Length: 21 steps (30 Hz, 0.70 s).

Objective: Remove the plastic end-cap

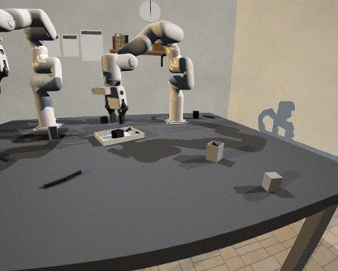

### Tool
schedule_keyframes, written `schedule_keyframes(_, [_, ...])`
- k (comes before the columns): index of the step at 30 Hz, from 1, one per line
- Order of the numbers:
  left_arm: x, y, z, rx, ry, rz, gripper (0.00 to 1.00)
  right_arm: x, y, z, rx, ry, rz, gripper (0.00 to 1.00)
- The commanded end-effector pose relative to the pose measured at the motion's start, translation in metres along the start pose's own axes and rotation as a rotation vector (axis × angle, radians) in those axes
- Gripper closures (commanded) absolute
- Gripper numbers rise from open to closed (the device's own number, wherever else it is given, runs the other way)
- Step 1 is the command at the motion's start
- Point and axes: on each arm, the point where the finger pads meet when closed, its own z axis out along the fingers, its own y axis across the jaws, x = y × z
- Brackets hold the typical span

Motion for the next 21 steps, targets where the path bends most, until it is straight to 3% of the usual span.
schedule_keyframes(1, [0.000,0.000,0.002,0.000,0.002,0.000,0.43,0.001,0.000,-0.001,0.000,0.003,0.000,1.00])
schedule_keyframes(9, [0.000,-0.007,-0.001,-0.001,0.003,-0.013,0.43,0.001,0.000,-0.001,0.000,0.003,0.000,1.00])
schedule_keyframes(21, [-0.012,-0.086,-0.035,-0.013,0.016,-0.152,0.43,0.000,0.000,-0.001,0.000,0.002,0.000,1.00])
